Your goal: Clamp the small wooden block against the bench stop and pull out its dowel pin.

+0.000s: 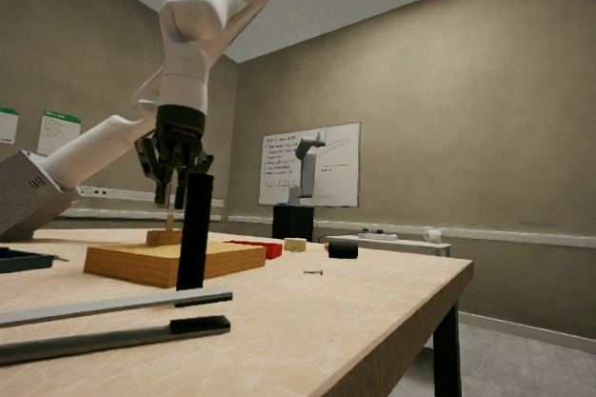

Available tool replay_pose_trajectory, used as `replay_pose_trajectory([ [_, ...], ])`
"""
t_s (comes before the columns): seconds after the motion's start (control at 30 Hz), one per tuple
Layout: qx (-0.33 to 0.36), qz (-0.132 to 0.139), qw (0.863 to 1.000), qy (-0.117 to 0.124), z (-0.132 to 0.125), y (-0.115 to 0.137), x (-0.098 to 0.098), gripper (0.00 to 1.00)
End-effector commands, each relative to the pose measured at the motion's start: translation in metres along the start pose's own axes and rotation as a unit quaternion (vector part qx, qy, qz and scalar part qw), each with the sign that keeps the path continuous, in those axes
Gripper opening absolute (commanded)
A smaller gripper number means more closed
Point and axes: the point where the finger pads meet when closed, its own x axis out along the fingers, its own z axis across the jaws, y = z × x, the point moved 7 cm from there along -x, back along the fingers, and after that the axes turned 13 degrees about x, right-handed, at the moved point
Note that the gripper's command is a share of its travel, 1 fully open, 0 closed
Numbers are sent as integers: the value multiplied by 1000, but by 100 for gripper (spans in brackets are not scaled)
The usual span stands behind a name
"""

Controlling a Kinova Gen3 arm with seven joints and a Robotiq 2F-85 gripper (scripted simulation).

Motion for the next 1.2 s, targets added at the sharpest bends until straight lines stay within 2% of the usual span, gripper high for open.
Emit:
replay_pose_trajectory([
  [0.0, 0, -1, 1000, 0, 0, 0, 1, 34],
  [1.17, 0, -1, 1000, 0, 0, 0, 29, 34],
])
